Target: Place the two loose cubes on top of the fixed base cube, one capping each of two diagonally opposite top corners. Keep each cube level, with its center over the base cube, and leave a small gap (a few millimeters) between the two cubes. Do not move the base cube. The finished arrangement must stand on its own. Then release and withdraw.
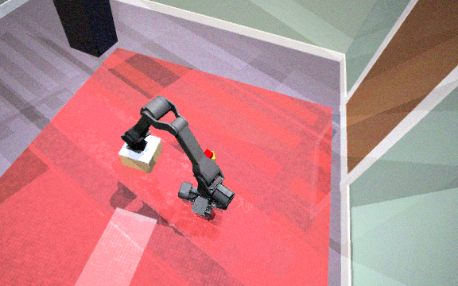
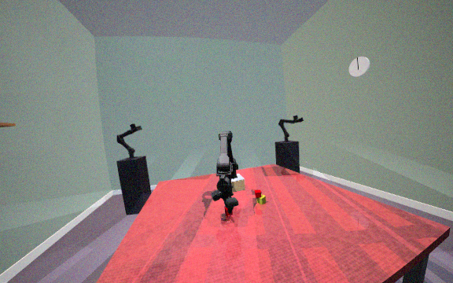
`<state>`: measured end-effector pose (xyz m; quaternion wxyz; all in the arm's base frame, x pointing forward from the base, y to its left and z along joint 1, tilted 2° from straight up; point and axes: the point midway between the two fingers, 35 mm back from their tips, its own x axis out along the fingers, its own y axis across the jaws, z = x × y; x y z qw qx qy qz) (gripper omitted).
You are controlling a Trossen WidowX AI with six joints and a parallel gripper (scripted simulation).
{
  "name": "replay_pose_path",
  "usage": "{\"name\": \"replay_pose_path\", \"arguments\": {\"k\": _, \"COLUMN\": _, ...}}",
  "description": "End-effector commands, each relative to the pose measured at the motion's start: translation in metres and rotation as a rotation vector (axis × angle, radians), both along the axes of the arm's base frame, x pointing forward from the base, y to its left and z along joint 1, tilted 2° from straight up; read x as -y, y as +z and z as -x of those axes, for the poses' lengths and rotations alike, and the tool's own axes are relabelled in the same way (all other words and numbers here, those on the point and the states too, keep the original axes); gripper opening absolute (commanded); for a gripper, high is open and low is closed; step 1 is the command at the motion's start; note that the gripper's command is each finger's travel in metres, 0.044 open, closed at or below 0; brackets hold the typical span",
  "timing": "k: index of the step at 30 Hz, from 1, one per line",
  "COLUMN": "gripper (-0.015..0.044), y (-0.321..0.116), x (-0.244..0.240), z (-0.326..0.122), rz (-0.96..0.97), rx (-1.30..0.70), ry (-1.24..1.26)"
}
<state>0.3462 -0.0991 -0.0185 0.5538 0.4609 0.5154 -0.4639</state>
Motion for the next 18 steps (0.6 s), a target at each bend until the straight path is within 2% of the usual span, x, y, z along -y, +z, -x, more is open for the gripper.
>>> {"name": "replay_pose_path", "arguments": {"k": 1, "gripper": 0.0160, "y": -0.002, "x": 0.000, "z": 0.000, "rz": -0.001, "rx": 0.002, "ry": -0.002}}
{"name": "replay_pose_path", "arguments": {"k": 3, "gripper": 0.0107, "y": -0.002, "x": 0.000, "z": 0.000, "rz": -0.001, "rx": 0.002, "ry": -0.002}}
{"name": "replay_pose_path", "arguments": {"k": 18, "gripper": 0.0105, "y": 0.030, "x": 0.000, "z": -0.002, "rz": -0.001, "rx": 0.002, "ry": -0.002}}
